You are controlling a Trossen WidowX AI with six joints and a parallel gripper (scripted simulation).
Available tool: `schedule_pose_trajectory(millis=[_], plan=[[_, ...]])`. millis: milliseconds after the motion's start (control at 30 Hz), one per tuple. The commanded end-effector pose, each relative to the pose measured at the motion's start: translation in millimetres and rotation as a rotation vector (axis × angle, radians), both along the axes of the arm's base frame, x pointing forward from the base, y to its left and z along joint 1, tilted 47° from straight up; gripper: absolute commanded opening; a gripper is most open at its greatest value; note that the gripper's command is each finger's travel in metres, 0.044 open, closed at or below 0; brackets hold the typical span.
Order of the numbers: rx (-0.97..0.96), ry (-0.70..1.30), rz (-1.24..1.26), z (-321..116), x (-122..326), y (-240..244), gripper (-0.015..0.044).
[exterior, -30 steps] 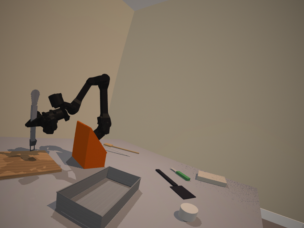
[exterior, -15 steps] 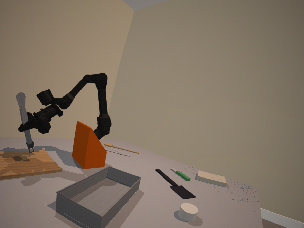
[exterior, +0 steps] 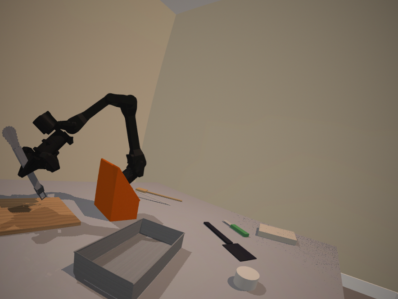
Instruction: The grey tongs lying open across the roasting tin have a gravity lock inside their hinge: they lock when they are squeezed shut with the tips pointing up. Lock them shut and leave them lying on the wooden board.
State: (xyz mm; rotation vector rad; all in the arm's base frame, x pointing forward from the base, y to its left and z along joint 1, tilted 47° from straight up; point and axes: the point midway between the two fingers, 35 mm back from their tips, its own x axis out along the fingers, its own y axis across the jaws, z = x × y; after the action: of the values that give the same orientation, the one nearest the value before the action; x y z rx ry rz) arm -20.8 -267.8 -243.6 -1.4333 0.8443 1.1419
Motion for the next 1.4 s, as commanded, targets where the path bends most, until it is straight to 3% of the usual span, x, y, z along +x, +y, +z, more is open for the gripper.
schedule_pose_trajectory(millis=[0,667,1367], plan=[[0.044,0.015,0.014,-2.0,-0.6,-4.5,-0.015],[0.348,0.087,0.111,1.5,3.7,-8.7,-0.015],[0.657,0.189,0.237,34.2,8.7,-12.6,-0.015]])
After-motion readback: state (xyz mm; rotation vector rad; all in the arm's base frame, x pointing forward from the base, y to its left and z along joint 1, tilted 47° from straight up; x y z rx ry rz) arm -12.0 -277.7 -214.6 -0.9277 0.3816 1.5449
